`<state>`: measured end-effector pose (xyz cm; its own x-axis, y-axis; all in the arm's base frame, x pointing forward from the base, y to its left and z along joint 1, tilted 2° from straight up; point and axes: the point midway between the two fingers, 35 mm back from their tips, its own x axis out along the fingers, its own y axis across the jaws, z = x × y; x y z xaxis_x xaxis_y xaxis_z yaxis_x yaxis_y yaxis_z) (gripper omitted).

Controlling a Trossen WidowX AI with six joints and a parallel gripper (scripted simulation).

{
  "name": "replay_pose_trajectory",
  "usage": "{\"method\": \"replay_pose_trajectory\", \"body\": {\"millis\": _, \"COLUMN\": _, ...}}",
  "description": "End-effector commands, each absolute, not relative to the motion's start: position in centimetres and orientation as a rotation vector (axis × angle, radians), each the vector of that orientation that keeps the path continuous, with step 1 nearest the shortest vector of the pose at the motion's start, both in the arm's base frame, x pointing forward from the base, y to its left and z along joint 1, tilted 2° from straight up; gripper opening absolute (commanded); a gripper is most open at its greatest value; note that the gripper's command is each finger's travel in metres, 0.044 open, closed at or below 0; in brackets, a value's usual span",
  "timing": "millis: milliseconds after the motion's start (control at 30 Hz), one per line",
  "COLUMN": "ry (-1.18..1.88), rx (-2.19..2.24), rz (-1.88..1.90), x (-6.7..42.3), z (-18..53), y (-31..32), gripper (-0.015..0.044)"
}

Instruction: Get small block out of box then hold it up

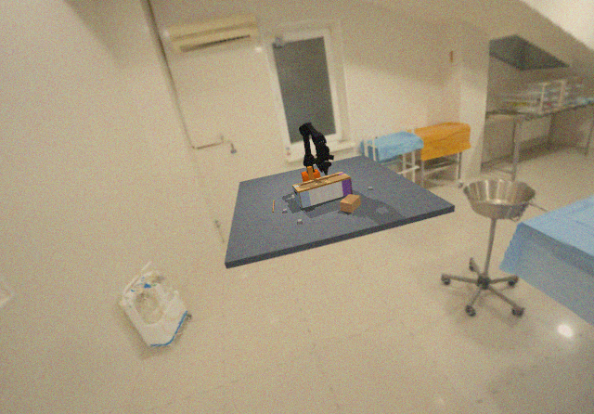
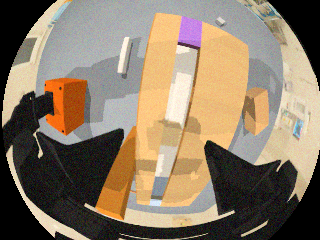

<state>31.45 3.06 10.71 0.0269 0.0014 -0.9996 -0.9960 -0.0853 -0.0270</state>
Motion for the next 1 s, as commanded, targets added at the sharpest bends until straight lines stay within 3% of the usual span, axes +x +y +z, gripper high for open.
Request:
{"method": "replay_pose_trajectory", "body": {"millis": 0, "ry": 1.161, "rx": -1.282, "rz": 1.256, "x": 31.3, "z": 10.5, "y": 2.5, "gripper": 0.04}}
{"method": "replay_pose_trajectory", "body": {"millis": 967, "ry": 1.164, "rx": -1.286, "rz": 1.254, "x": 31.8, "z": 10.7, "y": -2.1, "gripper": 0.04}}
